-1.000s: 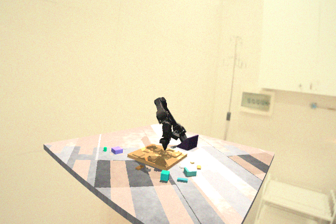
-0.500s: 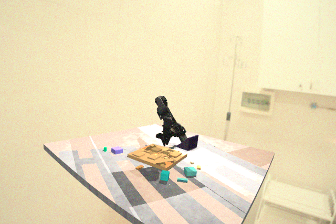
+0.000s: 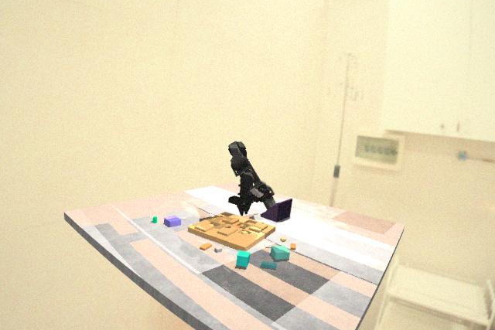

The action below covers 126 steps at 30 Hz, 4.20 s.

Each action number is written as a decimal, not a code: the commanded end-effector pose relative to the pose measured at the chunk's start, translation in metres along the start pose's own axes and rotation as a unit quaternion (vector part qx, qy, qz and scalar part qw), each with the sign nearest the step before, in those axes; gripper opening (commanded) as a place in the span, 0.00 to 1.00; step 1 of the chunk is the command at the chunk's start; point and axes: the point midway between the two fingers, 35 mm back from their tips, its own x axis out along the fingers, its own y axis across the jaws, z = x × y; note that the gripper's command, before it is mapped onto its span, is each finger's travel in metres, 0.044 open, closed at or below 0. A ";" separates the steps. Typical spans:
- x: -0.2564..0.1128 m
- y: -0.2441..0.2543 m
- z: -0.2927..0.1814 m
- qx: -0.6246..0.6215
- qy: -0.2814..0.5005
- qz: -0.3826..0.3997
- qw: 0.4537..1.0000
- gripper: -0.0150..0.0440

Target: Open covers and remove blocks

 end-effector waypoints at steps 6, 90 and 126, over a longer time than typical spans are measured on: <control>0.024 0.002 -0.001 -0.003 0.003 0.002 1.000 0.50; 0.057 0.001 -0.002 0.001 0.002 0.002 1.000 0.40; 0.018 0.001 -0.001 -0.002 0.003 0.002 1.000 0.39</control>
